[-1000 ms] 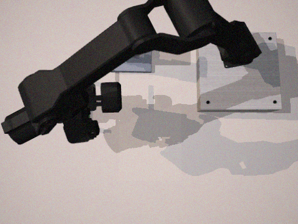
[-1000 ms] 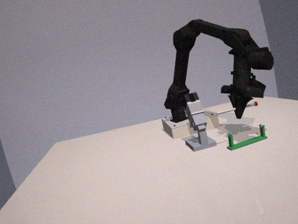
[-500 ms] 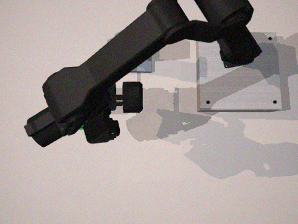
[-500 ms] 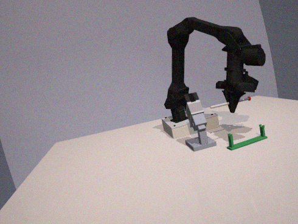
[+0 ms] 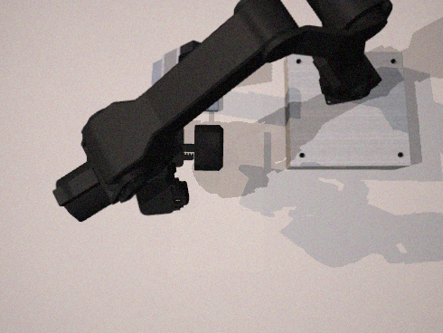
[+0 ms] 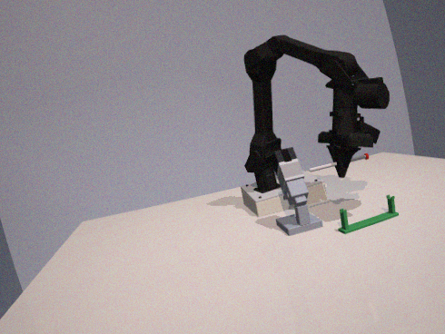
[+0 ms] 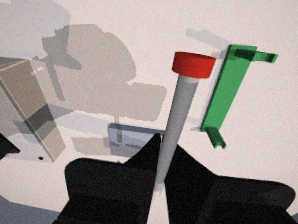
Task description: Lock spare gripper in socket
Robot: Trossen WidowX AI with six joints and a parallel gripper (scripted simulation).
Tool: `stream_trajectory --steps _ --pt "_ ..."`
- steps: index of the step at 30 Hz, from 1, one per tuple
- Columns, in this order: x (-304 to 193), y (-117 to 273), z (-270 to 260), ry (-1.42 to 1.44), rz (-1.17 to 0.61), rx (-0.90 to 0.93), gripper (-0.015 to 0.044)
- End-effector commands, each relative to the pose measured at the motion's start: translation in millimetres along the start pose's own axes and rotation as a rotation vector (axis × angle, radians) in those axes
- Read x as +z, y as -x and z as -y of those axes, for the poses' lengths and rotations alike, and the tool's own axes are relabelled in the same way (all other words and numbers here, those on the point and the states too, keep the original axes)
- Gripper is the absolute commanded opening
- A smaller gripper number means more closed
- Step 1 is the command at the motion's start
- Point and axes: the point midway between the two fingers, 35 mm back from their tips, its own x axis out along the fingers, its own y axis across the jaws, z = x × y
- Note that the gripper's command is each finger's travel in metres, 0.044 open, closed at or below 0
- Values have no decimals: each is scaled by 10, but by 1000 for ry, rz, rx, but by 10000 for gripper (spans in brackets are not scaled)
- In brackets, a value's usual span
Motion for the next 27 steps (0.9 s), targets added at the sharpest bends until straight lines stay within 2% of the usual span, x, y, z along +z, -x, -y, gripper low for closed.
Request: stream_trajectory --steps 1,10,27 --pt "38 -156 -16 -3 0 8 0" --pt "106 -445 -30 -6 0 5 0" --pt "-6 -428 -31 -6 1 7 0"
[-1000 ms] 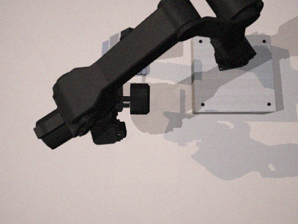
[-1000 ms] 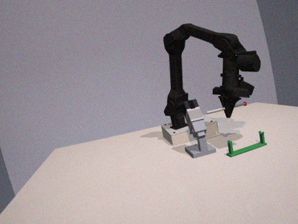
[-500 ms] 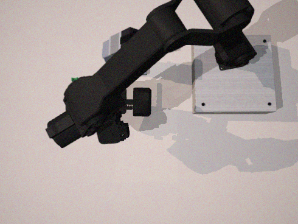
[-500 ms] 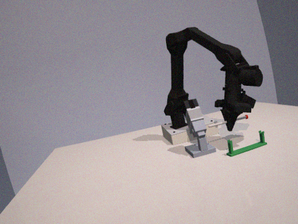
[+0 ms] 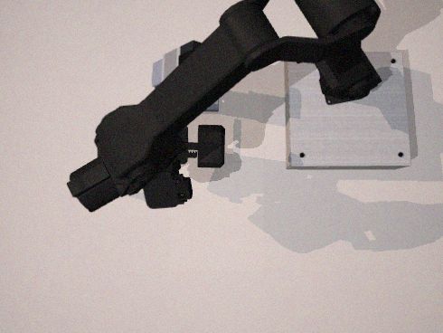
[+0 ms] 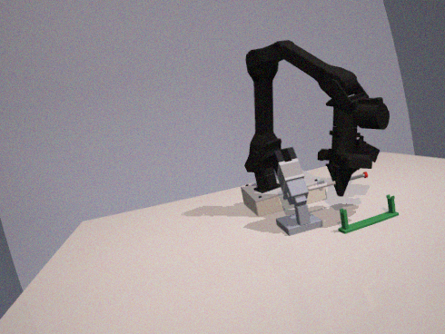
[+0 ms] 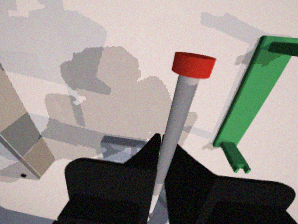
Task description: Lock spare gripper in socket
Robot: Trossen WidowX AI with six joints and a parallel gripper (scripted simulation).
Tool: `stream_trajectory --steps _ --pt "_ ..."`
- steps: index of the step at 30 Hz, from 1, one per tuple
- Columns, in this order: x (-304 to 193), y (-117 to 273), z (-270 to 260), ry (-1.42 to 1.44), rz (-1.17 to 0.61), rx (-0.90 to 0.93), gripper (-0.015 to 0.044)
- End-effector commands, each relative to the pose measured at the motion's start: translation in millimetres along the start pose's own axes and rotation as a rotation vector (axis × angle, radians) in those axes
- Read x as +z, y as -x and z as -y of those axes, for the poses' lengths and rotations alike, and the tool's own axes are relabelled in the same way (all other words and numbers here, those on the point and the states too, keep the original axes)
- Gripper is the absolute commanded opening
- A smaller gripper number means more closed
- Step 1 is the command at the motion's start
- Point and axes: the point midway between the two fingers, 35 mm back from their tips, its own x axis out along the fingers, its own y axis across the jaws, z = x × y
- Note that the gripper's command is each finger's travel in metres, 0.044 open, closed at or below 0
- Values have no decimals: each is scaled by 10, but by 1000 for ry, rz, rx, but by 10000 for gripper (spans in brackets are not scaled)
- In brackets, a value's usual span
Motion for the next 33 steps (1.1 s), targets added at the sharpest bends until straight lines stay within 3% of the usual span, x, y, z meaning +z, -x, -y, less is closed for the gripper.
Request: stream_trajectory --steps 1,33 --pt "-29 1 -2 1 4 -2 0" --pt "-229 -54 -2 4 5 7 0"
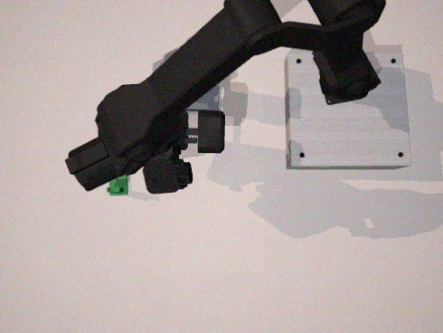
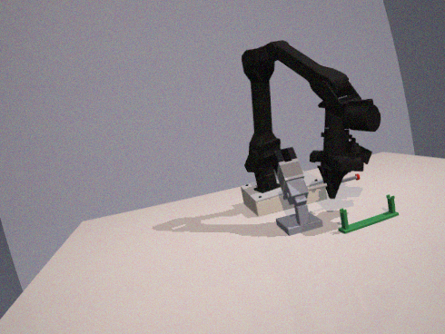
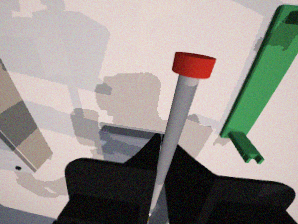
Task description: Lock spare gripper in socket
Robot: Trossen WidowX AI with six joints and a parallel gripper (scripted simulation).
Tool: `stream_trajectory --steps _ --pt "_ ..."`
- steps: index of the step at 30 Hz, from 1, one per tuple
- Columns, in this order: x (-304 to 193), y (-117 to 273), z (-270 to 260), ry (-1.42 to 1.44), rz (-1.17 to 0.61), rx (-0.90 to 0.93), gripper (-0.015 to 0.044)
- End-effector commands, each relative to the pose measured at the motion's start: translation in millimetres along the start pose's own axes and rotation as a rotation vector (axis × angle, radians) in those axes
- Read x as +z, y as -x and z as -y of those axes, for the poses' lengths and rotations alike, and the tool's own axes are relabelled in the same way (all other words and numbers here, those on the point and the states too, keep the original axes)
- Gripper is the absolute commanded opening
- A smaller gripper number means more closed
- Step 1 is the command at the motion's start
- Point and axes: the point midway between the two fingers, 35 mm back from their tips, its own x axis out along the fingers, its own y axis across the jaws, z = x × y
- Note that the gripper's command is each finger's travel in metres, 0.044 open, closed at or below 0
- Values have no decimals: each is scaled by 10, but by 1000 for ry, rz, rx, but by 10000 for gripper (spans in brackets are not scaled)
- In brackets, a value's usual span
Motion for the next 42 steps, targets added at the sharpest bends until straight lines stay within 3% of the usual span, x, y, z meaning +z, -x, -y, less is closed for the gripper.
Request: stream_trajectory --steps 1,42 --pt "-30 0 -2 1 5 -1 0" --pt "-299 -72 -6 5 6 11 0"
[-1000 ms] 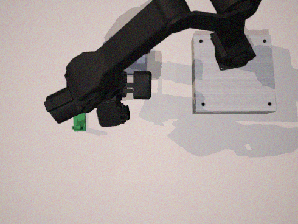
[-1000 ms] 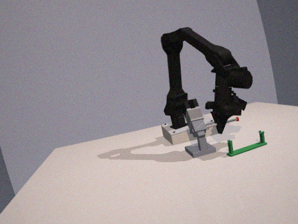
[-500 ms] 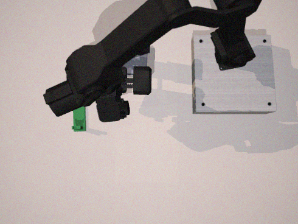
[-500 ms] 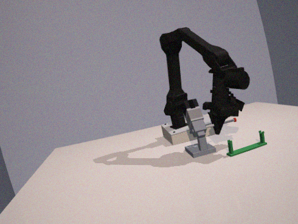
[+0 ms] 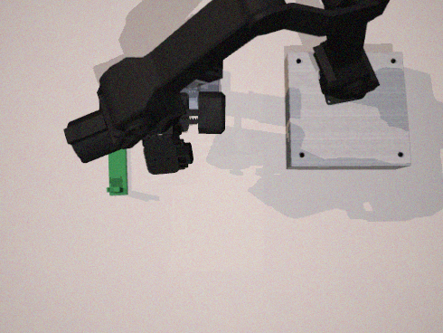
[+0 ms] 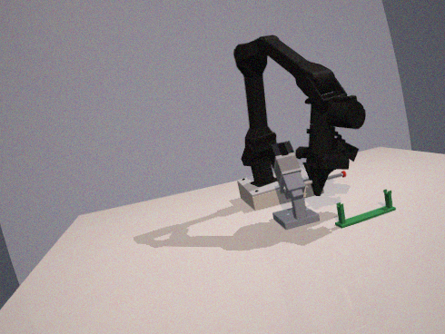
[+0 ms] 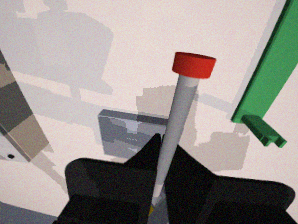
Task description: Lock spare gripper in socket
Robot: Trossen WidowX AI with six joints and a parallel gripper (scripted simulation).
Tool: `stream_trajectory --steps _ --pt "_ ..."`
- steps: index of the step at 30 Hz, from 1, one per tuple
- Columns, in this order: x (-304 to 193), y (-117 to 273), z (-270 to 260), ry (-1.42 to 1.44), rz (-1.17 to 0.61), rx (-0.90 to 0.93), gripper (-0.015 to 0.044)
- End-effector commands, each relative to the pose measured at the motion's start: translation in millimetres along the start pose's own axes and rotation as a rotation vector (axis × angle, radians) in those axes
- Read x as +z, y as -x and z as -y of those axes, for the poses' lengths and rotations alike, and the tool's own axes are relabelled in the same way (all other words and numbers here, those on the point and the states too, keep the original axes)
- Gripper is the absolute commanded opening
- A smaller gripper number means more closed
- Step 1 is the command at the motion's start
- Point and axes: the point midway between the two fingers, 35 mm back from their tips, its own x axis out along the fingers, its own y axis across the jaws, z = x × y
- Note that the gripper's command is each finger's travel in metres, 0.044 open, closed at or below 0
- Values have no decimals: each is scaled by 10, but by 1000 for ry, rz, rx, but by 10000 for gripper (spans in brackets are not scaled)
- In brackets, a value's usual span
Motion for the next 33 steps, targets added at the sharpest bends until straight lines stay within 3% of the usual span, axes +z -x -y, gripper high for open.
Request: stream_trajectory --steps 1,11,19,33 --pt "-30 -1 0 1 5 -1 0" --pt "-79 -13 -1 2 5 1 0" --pt "-70 -18 -3 0 0 4 200" --pt "10 160 -36 4 -4 15 200"
